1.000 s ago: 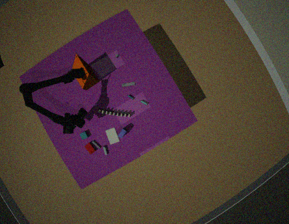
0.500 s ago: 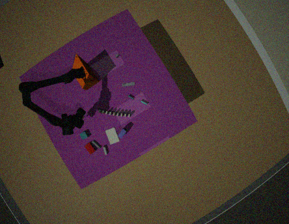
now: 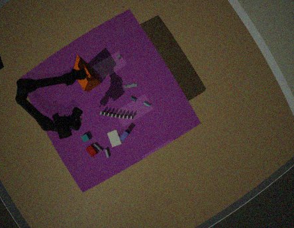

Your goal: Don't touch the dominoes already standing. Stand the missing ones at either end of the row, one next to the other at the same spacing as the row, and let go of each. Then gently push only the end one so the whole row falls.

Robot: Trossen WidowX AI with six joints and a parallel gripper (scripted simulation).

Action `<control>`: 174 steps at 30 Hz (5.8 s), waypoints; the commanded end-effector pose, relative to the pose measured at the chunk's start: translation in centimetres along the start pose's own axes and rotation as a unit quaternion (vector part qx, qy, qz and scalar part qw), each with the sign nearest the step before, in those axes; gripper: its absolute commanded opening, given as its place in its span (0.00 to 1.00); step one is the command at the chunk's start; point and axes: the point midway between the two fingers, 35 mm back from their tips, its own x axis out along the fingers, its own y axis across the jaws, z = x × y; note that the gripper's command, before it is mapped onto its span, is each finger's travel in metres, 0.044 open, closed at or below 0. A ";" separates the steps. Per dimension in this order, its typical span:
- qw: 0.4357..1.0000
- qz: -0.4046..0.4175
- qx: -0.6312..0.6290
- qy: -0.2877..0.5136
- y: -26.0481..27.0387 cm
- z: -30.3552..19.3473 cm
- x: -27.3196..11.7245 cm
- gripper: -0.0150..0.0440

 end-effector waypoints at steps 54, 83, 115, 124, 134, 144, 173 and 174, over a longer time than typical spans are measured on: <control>0.981 0.000 -0.196 0.007 9.9 4.0 13.1 0.84; 0.991 0.003 0.135 0.005 9.3 3.0 2.8 0.69; 0.832 -0.004 0.554 0.005 8.5 0.7 6.3 0.25; 0.832 -0.004 0.554 0.005 8.5 0.7 6.3 0.25; 0.832 -0.004 0.554 0.005 8.5 0.7 6.3 0.25; 0.832 -0.004 0.554 0.005 8.5 0.8 6.6 0.25; 0.832 -0.004 0.554 0.005 9.5 3.2 14.3 0.25; 0.832 -0.004 0.554 0.005 9.6 3.3 14.3 0.25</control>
